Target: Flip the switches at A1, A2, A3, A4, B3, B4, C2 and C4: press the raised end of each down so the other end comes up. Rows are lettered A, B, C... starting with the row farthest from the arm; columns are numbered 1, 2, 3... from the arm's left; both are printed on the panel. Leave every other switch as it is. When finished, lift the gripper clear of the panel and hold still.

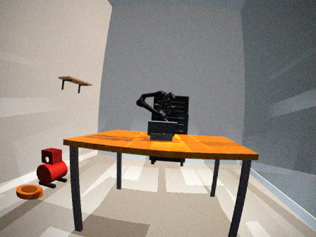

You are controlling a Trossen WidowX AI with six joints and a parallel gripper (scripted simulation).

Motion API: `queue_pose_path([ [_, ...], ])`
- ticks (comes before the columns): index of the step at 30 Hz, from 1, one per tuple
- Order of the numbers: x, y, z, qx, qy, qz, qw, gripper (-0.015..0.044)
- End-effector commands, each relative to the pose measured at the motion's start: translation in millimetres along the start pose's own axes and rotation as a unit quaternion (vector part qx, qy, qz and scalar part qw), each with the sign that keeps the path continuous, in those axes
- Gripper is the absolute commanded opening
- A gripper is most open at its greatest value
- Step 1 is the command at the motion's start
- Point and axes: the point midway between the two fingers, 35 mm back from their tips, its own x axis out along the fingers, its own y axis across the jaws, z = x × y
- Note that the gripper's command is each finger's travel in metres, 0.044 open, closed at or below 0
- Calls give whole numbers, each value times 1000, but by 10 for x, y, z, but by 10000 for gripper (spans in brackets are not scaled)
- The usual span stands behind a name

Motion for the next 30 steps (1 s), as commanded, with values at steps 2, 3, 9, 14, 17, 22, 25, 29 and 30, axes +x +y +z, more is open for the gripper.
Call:
queue_pose_path([
  [2,50,53,30,2,1,3,1000,347],
  [3,114,116,68,5,2,7,1000,321],
  [9,666,442,343,27,-5,20,999,164],
  [14,902,490,428,36,-12,17,999,32],
  [17,902,490,428,36,-12,17,999,0],
  [22,917,492,429,36,-12,17,999,0],
  [25,1129,508,433,36,-19,17,999,0],
  [29,1254,497,428,36,-25,15,999,0],
  [30,1254,497,428,36,-25,15,999,0],
])
